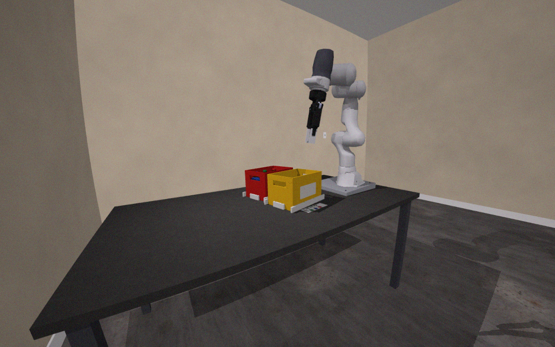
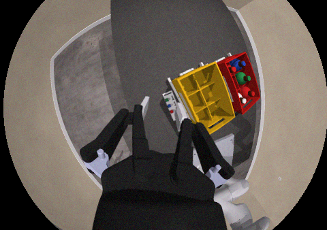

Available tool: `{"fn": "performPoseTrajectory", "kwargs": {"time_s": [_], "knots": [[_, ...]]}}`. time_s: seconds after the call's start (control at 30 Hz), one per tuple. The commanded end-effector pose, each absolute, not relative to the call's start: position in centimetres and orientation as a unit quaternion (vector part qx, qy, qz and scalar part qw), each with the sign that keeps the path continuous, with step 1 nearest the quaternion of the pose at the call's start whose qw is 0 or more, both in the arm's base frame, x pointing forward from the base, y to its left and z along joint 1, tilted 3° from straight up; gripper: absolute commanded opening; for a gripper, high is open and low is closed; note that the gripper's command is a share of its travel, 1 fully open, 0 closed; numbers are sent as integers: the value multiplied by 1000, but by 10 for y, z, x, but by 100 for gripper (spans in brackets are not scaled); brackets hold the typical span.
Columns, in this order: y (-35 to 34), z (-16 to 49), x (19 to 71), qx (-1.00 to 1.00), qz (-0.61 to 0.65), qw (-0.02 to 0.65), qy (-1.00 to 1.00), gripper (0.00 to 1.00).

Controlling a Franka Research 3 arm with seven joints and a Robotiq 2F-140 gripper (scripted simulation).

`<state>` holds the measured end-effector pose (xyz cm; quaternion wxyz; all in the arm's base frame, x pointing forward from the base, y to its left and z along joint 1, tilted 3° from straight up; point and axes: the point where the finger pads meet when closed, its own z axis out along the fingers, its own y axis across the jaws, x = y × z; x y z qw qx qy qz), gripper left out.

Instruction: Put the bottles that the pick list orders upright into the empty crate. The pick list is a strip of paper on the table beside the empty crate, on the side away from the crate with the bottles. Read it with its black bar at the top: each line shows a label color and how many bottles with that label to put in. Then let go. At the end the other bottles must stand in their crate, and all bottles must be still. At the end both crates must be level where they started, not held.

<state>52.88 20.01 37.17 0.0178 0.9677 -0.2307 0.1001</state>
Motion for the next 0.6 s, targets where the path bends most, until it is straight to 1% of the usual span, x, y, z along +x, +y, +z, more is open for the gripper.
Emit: {"fn": "performPoseTrajectory", "kwargs": {"time_s": [0.0,0.3,0.37,0.57], "knots": [[209,370,516,966,87,13,-245,38],[240,370,488,966,87,13,-245,38],[246,370,481,967,58,-2,-249,38],[260,371,466,967,55,-4,-250,38]]}}
